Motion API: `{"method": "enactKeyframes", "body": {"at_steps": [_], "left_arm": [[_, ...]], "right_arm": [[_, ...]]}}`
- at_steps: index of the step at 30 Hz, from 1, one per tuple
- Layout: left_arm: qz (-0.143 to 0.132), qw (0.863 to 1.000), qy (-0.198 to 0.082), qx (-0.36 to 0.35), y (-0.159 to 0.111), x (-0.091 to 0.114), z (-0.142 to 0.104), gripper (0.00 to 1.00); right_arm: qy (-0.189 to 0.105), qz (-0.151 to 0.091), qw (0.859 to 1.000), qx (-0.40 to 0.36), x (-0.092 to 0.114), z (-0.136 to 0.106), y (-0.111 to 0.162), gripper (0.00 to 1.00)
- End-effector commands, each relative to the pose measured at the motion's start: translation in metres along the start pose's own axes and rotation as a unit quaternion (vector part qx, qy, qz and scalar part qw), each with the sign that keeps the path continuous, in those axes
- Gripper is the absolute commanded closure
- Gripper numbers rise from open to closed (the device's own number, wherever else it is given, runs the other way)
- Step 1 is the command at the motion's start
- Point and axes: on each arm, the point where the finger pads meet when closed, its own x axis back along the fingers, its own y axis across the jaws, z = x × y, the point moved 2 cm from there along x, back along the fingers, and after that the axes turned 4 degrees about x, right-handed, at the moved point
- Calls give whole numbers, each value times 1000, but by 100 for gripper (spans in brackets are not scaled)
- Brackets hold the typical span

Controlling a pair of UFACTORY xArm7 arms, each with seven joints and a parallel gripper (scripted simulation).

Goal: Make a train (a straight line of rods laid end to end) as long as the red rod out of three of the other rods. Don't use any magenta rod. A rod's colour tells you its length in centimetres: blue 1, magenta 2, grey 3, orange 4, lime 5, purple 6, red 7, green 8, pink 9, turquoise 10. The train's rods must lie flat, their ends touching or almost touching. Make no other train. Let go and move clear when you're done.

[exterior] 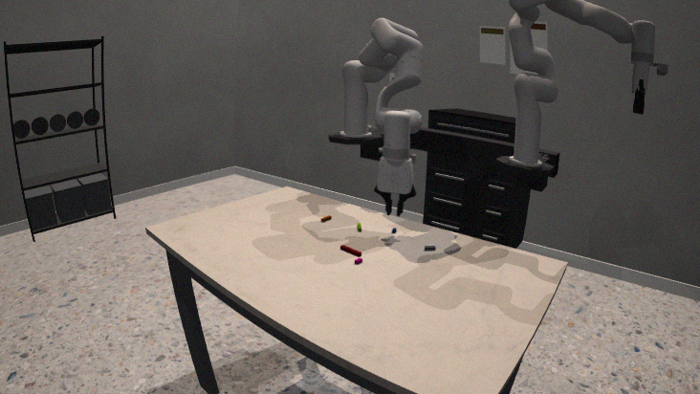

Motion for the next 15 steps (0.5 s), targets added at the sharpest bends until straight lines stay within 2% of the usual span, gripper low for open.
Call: {"method": "enactKeyframes", "body": {"at_steps": [1,9,10,15], "left_arm": [[-1,1000,2,0,0,2,1,0],[-1,1000,2,0,0,2,1,0],[-1,1000,2,0,0,2,1,0],[-1,1000,2,0,0,2,1,0]], "right_arm": [[-3,-1,1000,0,23,-2,1,74],[-3,-1,1000,0,34,-2,1,74],[-3,-1,1000,0,34,-2,1,0],[-3,-1,1000,0,34,-2,1,0]]}}
